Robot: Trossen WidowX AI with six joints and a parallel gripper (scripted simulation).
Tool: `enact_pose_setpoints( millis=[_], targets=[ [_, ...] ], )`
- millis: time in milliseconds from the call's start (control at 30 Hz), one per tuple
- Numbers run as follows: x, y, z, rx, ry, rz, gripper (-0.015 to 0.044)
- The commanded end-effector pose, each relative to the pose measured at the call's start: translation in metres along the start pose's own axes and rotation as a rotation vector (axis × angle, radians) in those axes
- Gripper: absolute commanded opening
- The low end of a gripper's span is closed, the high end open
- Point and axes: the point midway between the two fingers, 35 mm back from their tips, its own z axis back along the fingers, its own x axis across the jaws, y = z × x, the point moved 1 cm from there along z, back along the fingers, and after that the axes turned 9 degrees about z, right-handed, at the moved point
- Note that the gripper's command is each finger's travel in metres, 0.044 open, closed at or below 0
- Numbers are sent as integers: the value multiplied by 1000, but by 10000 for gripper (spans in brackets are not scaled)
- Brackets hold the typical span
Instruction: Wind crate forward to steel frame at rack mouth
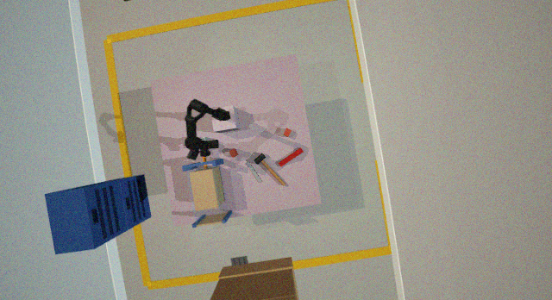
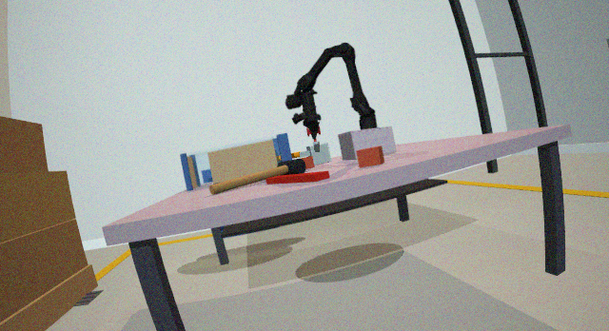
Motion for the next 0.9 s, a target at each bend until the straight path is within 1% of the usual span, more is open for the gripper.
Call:
enact_pose_setpoints(
  millis=[0, 867],
  targets=[
    [4, 13, -1, 26, -9, -2, 0],
    [5, 45, -1, 28, -9, -2, 0]
  ],
)
